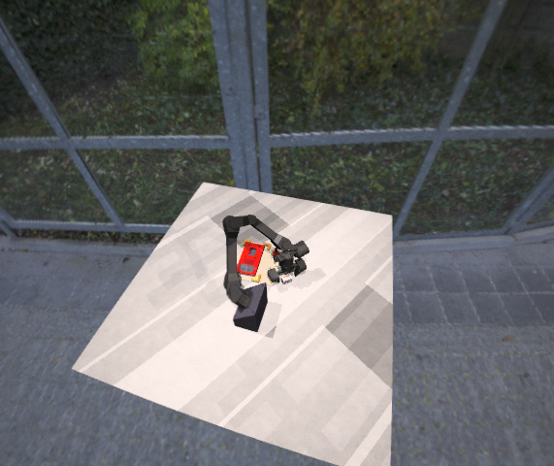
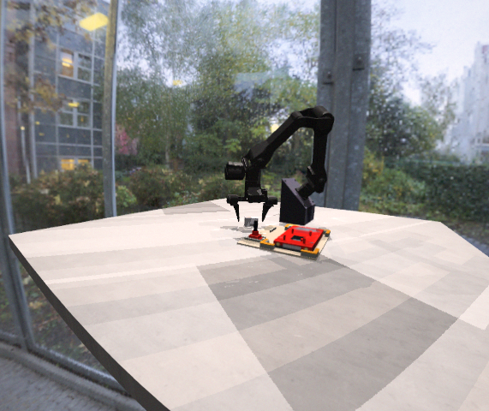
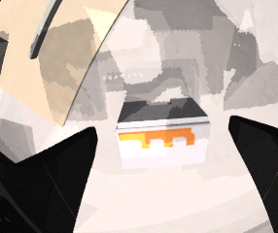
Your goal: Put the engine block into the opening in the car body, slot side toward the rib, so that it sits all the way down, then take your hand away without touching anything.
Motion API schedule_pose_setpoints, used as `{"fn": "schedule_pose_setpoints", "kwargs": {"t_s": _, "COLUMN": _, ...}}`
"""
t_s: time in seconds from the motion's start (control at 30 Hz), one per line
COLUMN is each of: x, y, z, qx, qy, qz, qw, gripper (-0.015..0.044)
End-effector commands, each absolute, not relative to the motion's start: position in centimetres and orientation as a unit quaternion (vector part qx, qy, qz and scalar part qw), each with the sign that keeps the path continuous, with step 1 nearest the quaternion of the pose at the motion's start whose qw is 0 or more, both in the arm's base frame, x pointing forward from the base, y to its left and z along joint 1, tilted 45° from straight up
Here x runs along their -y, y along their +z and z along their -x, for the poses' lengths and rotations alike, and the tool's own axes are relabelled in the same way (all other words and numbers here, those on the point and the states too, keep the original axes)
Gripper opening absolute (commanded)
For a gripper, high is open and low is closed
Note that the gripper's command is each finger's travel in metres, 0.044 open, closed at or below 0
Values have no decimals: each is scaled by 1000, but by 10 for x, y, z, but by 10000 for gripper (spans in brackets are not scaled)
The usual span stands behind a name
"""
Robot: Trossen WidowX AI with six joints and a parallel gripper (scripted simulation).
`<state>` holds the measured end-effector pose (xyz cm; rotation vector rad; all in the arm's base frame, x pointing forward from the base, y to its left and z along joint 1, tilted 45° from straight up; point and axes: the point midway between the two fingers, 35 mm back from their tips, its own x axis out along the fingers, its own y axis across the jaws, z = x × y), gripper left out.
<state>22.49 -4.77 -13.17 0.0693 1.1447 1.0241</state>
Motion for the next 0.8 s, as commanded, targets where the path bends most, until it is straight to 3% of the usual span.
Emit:
{"fn": "schedule_pose_setpoints", "kwargs": {"t_s": 0.0, "x": 44, "y": -135, "z": -223, "qx": -519, "qy": 464, "qz": -37, "qw": 717, "gripper": 414}}
{"fn": "schedule_pose_setpoints", "kwargs": {"t_s": 0.23, "x": 44, "y": -135, "z": -223, "qx": -519, "qy": 464, "qz": -37, "qw": 717, "gripper": 230}}
{"fn": "schedule_pose_setpoints", "kwargs": {"t_s": 0.47, "x": 44, "y": -135, "z": -223, "qx": -519, "qy": 464, "qz": -37, "qw": 717, "gripper": 183}}
{"fn": "schedule_pose_setpoints", "kwargs": {"t_s": 0.7, "x": 54, "y": -128, "z": -225, "qx": -519, "qy": 463, "qz": -36, "qw": 717, "gripper": 0}}
{"fn": "schedule_pose_setpoints", "kwargs": {"t_s": 0.77, "x": 58, "y": -124, "z": -226, "qx": -520, "qy": 463, "qz": -36, "qw": 717, "gripper": 0}}
